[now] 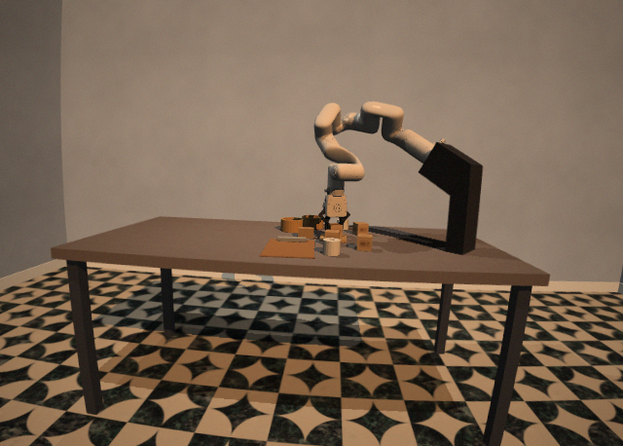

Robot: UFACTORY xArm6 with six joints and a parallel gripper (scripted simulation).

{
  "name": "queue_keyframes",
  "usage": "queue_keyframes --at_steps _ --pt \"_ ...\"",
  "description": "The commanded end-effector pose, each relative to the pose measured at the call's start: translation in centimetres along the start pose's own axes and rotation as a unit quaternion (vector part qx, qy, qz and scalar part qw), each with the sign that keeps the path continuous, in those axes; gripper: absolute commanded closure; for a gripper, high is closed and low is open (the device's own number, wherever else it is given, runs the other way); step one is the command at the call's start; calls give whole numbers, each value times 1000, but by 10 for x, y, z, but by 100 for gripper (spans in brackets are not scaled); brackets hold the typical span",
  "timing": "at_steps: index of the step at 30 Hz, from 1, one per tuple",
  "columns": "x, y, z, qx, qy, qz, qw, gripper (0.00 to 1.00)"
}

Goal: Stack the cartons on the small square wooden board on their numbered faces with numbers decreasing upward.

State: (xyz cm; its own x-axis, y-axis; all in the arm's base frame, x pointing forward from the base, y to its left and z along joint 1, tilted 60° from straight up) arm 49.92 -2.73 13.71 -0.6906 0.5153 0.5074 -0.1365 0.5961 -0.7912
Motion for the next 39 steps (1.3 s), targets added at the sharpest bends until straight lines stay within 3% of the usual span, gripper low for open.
queue_keyframes --at_steps 1,35,39 --pt "0 0 -1 0 -1 0 1000 0" --pt "1 0 -1 0 -1 0 1000 0" --pt "42 0 0 0 -1 1 1000 0"
Point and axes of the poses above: the point where the finger pads meet when closed, its own x axis back along the fingers, its own z axis across the jaws, y = z × x, the point moved 4 cm from there along x, back along the fingers, and after that the axes turned 1 degree about x, right-handed, at the moved point
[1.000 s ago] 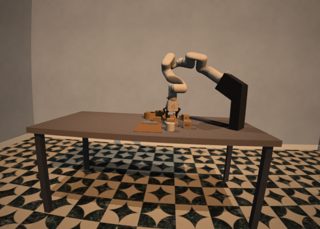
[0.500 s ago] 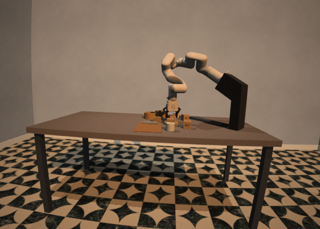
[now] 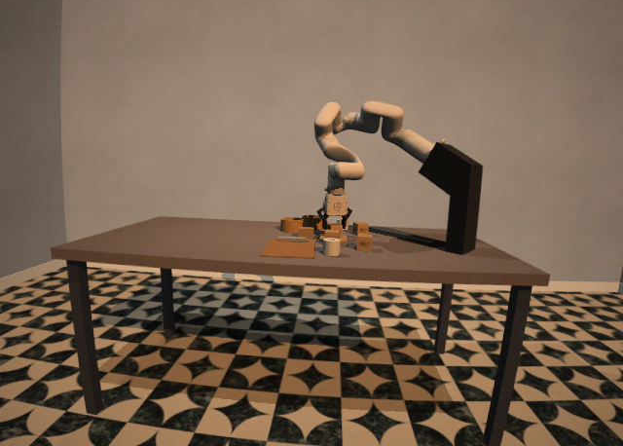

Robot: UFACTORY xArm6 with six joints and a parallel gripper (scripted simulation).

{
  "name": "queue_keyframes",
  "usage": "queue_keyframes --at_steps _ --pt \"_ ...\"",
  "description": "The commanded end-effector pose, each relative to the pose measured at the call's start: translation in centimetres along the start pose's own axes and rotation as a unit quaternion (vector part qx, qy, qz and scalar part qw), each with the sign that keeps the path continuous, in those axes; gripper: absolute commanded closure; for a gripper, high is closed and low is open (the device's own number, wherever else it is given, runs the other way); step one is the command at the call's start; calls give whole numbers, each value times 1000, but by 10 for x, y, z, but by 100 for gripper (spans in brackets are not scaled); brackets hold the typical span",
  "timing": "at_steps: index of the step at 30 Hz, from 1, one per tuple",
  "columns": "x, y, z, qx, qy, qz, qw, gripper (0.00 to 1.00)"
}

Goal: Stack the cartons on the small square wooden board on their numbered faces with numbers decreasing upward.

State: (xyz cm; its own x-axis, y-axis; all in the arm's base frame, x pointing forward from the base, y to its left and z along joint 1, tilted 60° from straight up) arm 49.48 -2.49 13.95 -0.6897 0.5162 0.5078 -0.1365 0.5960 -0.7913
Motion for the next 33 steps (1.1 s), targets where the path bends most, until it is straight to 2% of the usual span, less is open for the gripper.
queue_keyframes --at_steps 1,4,33 --pt "48 0 -1 0 -2 1 1000 0" --pt "60 0 -1 0 -2 0 1000 0" --pt "60 0 -1 0 -2 0 1000 0"
Point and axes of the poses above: the point where the finger pads meet when closed, its own x axis back along the fingers, its own z axis across the jaws, y = z × x, the point moved 4 cm from there along x, back along the fingers, and after that the axes turned 1 degree about x, right-handed, at the moved point
